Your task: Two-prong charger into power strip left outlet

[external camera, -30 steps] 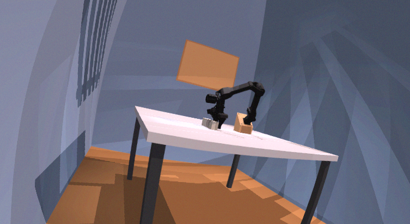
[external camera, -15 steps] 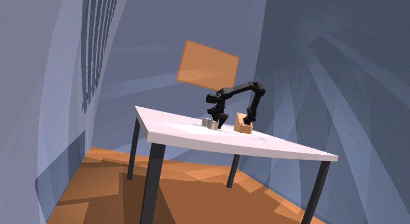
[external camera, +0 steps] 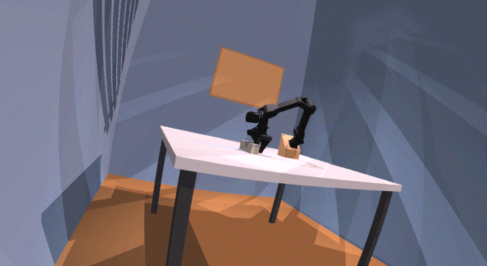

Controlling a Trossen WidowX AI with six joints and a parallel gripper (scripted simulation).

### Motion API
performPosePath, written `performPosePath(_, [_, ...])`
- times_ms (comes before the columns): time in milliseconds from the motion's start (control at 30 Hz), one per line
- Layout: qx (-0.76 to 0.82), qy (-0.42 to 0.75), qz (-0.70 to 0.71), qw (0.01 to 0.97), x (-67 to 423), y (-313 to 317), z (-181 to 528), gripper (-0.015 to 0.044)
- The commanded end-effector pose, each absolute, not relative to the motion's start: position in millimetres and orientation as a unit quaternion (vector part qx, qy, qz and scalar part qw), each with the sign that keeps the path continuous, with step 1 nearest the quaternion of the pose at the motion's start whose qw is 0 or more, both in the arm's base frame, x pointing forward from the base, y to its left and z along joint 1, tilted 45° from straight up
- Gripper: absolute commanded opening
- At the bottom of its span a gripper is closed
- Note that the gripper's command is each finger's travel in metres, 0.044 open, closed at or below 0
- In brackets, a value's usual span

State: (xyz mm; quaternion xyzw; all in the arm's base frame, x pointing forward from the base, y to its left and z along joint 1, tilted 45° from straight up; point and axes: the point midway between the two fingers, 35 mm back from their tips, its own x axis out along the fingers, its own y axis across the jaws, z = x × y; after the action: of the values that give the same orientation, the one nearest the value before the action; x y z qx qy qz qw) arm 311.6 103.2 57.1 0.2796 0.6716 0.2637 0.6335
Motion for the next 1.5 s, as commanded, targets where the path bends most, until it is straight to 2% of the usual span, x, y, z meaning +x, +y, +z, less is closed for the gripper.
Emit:
performPosePath(0, [0.28, 0.671, 0.263, 0.634, 309, 104, 57, 0.044])
performPosePath(1467, [0.279, 0.669, 0.263, 0.636, 274, 105, 59, 0.044])
